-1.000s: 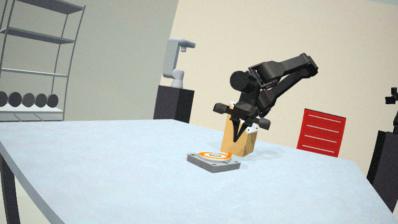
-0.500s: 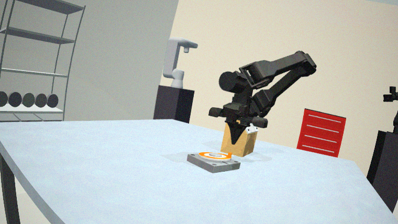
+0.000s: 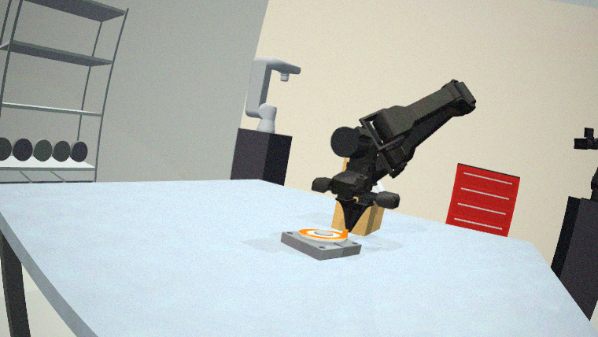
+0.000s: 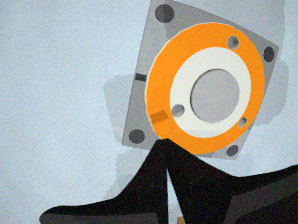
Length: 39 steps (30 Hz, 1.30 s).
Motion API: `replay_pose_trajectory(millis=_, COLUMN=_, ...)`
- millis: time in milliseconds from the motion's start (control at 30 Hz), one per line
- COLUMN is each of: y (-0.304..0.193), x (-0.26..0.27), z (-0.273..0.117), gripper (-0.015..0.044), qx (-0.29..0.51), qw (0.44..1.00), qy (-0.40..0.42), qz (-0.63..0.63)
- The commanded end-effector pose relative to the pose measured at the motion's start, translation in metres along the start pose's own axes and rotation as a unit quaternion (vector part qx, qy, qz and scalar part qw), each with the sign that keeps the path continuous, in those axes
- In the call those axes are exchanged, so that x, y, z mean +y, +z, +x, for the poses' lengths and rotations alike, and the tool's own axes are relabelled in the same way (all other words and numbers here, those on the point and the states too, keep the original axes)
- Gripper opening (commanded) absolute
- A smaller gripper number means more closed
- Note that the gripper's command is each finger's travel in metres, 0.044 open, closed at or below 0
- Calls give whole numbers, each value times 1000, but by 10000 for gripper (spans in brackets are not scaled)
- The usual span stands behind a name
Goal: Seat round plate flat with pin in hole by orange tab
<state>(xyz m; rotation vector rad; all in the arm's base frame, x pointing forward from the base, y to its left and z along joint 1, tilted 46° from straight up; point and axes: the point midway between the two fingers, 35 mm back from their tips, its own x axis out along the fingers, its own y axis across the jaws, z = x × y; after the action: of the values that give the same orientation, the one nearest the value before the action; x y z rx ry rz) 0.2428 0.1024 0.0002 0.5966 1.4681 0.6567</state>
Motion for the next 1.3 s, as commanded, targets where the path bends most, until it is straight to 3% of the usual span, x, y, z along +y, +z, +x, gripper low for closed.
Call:
replay_pose_trajectory(millis=0, y=6, x=3, z=1, gripper=0, qx=-1, qw=1000, qy=3, qz=0)
replay_pose_trajectory(millis=1267, y=31, x=7, z=0, gripper=0, qx=-1, qw=1000, qy=3, qz=-1)
